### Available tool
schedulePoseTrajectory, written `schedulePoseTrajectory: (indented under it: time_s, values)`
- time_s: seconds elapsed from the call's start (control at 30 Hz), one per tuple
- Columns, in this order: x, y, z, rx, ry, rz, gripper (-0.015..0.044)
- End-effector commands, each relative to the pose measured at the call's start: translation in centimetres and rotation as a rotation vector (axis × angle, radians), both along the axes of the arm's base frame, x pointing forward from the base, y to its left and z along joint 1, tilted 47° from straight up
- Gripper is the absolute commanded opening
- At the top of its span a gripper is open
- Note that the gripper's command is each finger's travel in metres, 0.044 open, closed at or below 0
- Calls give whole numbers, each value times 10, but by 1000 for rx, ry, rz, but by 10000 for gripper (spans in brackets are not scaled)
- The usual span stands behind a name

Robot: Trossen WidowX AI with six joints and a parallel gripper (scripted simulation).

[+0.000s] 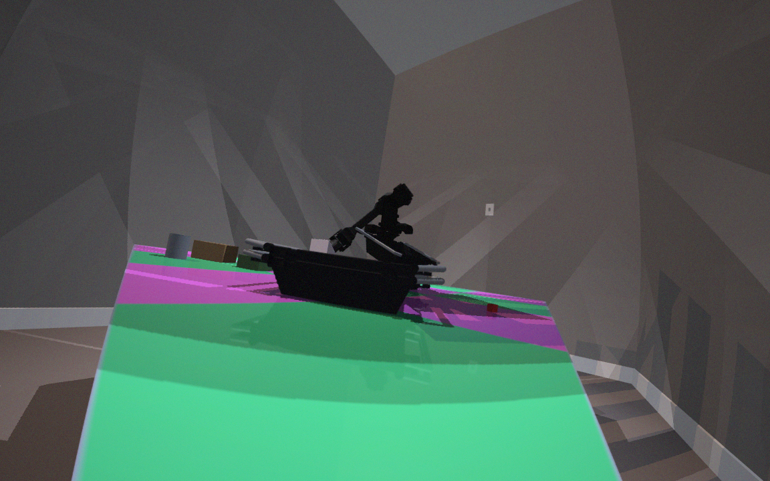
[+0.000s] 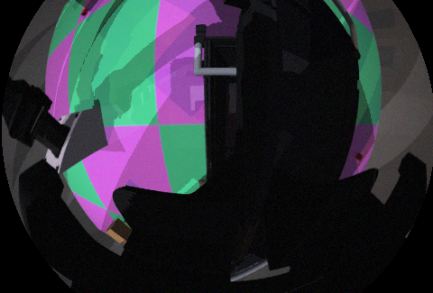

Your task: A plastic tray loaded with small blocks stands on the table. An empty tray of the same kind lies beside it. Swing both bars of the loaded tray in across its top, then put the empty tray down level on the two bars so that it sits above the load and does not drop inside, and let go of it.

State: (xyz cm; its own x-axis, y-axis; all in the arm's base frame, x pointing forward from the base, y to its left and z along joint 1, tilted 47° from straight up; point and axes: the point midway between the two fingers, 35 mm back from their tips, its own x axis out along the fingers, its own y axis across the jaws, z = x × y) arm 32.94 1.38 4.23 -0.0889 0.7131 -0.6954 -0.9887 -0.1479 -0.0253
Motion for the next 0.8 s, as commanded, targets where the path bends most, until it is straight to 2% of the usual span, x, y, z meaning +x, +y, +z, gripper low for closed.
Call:
schedulePoseTrajectory:
  time_s: [0.0,0.77]
  values:
    - [-7,5,-4,-1,18,8,0]
    - [-13,9,-10,-1,18,8,0]
